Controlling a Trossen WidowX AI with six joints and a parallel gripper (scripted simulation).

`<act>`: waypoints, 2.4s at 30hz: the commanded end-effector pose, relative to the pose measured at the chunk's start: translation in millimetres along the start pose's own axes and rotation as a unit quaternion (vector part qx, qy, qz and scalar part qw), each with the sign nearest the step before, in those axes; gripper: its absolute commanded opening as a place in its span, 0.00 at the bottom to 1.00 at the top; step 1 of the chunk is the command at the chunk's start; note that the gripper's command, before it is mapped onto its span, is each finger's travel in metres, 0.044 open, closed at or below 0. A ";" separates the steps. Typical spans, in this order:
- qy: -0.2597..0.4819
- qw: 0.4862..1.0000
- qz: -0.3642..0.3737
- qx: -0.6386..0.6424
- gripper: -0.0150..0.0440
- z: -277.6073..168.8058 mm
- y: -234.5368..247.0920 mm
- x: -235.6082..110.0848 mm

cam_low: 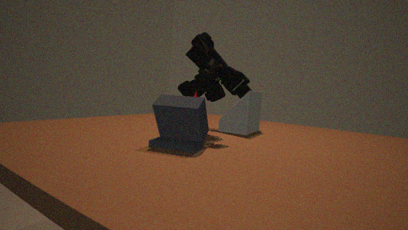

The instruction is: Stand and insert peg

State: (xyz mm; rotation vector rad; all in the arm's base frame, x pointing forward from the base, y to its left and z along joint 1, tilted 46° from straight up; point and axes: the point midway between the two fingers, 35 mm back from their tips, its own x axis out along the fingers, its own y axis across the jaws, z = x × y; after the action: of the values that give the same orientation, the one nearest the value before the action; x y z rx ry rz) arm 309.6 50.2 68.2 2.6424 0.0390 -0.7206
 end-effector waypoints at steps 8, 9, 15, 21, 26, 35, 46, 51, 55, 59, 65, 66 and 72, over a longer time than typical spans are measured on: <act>0.010 1.000 -0.004 0.002 0.25 -0.7 -1.5 7.3; 0.011 1.000 -0.004 0.003 0.25 -0.8 -1.5 7.9; 0.017 1.000 -0.005 0.005 0.25 -1.4 -1.7 10.9; 0.022 1.000 -0.005 0.006 0.25 -1.7 -1.8 13.2; 0.028 1.000 -0.006 0.006 0.25 -1.9 -1.9 15.9; 0.035 0.999 -0.007 0.007 0.25 -1.7 -1.7 19.9; 0.037 0.999 -0.007 0.009 0.25 -2.5 -1.4 32.9; 0.038 0.999 -0.007 0.009 0.25 -2.7 -1.6 39.1; 0.038 0.999 -0.006 0.010 0.25 -2.7 -1.6 42.0; 0.038 0.999 -0.005 0.012 0.25 -2.6 -1.1 38.8; 0.038 0.999 -0.005 0.012 0.25 -2.6 -1.1 38.8; 0.038 0.999 -0.005 0.012 0.25 -2.6 -1.1 38.8; 0.038 0.999 -0.005 0.012 0.25 -2.6 -1.2 39.6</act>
State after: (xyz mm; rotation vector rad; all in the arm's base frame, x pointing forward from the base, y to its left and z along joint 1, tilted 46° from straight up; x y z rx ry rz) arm 344.6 49.2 50.6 2.6927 0.0676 -0.6271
